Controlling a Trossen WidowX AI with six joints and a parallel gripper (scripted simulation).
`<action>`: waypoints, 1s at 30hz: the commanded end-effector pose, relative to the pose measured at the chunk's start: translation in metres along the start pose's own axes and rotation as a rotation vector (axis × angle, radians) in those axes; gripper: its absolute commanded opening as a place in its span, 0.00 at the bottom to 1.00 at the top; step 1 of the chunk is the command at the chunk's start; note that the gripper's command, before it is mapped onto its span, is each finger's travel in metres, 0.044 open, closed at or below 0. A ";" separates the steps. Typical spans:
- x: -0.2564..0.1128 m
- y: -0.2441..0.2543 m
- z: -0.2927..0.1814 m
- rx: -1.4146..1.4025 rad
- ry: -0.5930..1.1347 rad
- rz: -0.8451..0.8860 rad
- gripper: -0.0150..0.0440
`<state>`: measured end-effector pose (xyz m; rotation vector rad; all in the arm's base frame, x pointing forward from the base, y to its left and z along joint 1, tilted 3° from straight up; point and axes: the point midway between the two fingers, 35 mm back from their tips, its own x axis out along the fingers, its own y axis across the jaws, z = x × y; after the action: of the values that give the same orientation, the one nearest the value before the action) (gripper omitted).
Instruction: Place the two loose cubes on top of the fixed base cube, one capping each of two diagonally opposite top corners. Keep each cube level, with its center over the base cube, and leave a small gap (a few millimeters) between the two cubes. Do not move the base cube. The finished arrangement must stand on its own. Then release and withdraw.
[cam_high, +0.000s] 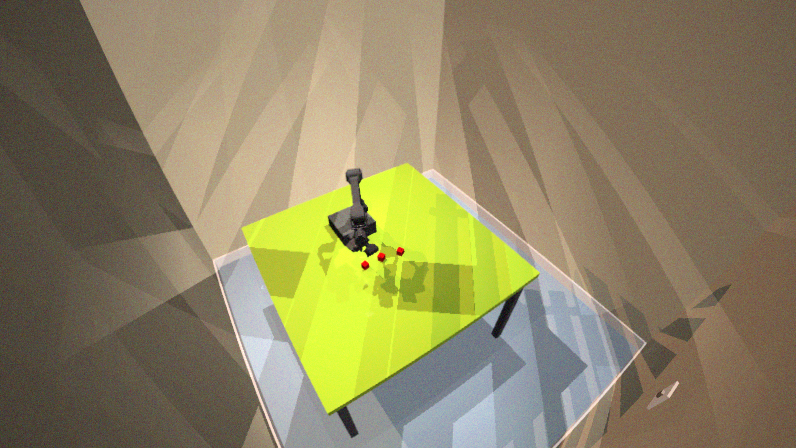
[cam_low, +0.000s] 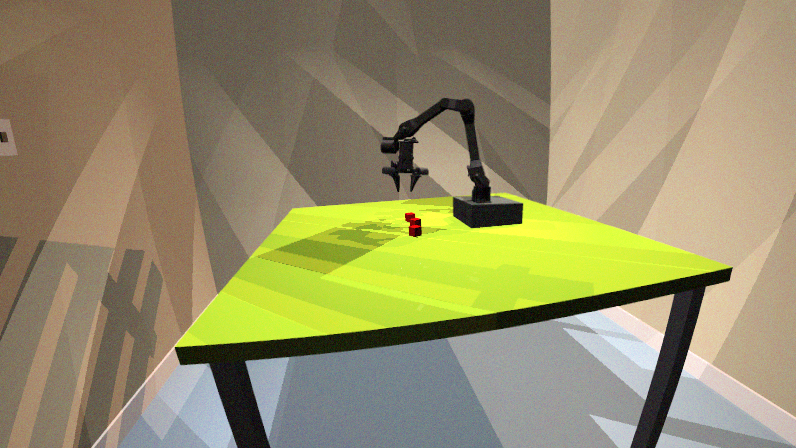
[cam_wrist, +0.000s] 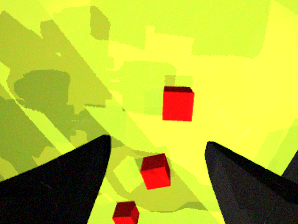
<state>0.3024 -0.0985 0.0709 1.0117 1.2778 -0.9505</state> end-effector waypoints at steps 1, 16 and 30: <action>0.001 -0.015 -0.007 -0.055 -0.001 -0.088 0.70; 0.066 -0.021 -0.007 -0.055 -0.001 -0.089 0.70; 0.092 -0.023 -0.007 -0.055 0.000 -0.089 0.70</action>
<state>0.2861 -0.0983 -0.0179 0.9243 1.3488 -0.9762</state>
